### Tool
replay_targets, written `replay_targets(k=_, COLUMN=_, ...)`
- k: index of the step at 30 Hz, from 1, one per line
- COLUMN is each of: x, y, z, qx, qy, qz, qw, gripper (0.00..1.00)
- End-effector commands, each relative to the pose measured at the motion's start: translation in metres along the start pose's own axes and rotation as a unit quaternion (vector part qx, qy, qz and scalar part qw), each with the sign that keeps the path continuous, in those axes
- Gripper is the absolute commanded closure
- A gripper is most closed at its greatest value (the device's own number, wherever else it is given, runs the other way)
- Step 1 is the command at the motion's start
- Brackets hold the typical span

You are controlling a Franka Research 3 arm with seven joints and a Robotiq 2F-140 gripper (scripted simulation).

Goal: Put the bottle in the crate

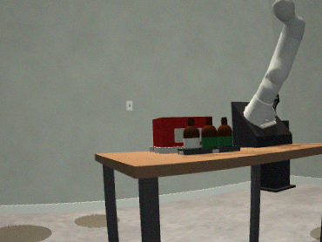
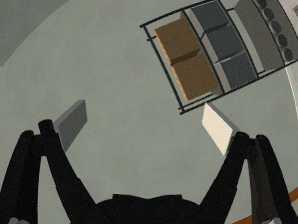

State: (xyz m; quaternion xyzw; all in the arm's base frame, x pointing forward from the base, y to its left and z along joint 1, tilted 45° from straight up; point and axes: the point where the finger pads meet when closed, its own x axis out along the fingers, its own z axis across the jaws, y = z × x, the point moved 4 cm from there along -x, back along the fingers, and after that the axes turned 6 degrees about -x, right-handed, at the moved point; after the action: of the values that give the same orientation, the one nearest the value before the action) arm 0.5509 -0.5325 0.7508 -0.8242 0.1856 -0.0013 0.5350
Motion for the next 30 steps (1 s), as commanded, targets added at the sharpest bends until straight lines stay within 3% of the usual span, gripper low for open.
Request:
replay_targets(k=1, x=-0.006, y=-0.007, z=-0.005, qx=-0.033, qy=0.013, qz=-0.01, qw=0.999, gripper=0.0)
replay_targets(k=23, x=-0.006, y=-0.007, z=-0.005, qx=-0.033, qy=0.013, qz=-0.01, qw=0.999, gripper=0.0)
replay_targets(k=24, x=0.026, y=0.044, z=0.026, qx=-0.041, qy=-0.064, qz=0.047, qw=0.996, gripper=0.0)
replay_targets(k=28, x=0.045, y=0.076, z=0.046, qx=-0.041, qy=-0.064, qz=0.047, qw=0.996, gripper=0.0)
replay_targets(k=30, x=0.049, y=0.081, z=0.05, qx=-0.041, qy=-0.064, qz=0.047, qw=0.996, gripper=0.0)
